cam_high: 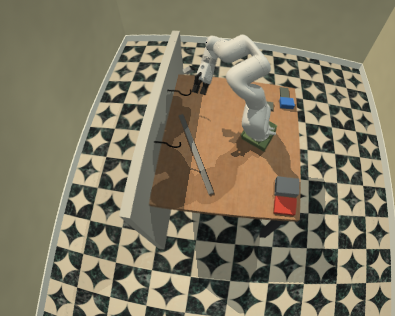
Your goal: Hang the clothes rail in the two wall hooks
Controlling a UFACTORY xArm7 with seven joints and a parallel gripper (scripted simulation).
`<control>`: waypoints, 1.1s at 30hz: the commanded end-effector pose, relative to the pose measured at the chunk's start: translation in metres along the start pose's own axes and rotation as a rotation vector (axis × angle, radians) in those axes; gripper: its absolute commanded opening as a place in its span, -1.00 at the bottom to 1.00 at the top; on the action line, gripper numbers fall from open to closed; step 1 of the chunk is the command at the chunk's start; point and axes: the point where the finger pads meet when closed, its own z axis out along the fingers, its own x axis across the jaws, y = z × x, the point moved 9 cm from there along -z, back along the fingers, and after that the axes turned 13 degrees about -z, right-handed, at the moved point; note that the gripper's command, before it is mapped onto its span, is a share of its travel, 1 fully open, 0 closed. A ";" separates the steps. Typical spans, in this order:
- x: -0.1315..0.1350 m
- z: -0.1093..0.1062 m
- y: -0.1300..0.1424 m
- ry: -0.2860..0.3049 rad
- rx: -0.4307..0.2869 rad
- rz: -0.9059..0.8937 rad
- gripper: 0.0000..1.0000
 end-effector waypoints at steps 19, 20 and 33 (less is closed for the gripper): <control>-0.047 0.070 -0.007 0.279 -0.149 0.286 1.00; -0.051 0.075 -0.007 0.305 -0.155 0.306 1.00; -0.080 0.117 -0.001 0.519 -0.141 0.445 1.00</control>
